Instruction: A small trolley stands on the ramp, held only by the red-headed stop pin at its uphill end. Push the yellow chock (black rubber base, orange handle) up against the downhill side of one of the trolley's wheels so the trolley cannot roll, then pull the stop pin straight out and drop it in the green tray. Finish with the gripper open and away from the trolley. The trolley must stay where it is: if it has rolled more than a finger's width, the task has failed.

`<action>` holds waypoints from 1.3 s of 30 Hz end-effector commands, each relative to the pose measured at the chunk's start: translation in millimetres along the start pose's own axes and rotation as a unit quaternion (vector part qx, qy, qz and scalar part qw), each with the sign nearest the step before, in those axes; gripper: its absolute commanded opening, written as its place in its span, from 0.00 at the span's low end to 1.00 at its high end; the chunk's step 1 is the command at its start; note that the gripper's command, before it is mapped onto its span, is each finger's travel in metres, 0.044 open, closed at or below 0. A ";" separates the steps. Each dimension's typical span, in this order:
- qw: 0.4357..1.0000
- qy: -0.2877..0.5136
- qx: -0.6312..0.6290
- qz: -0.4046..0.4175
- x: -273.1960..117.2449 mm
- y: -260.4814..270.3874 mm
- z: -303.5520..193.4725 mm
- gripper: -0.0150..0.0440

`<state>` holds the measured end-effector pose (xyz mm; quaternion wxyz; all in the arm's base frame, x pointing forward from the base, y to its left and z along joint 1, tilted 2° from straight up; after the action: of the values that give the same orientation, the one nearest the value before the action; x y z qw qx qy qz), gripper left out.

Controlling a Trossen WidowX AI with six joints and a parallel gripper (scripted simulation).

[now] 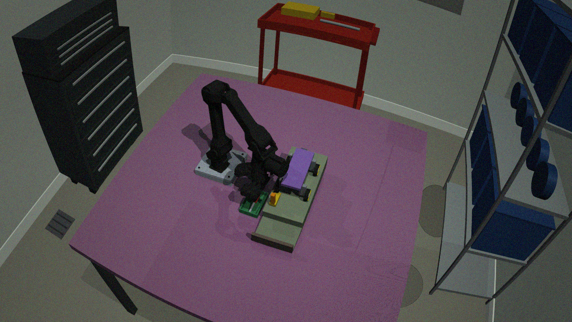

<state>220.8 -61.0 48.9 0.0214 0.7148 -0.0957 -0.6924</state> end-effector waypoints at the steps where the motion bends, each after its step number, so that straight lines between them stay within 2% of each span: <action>1: 1.000 -0.002 0.001 0.002 2.4 -1.5 2.1 0.58; 16: 1.000 -0.002 0.001 0.002 6.1 -6.2 4.3 0.58; 22: 1.000 0.000 0.000 0.000 3.9 -5.7 1.9 0.83; 27: 1.000 0.000 0.000 0.000 3.1 -5.6 1.9 0.83; 32: 1.000 -0.002 0.001 0.001 -15.2 -3.0 4.3 0.83; 36: 1.000 -0.002 0.001 0.002 -24.8 -1.8 6.2 1.00; 39: 1.000 -0.002 0.001 0.002 -33.0 -0.7 6.9 1.00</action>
<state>212.0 -53.7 71.0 0.0213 0.7101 -0.0946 -0.6974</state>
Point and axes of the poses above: the point midway between the two fingers, 35 mm back from their tips, its own x axis out along the fingers, its own y axis across the jaws, z = x × y, the point moved 1 cm from there along -x, back along the fingers, and after that the axes turned 15 degrees about x, right-handed, at the moved point
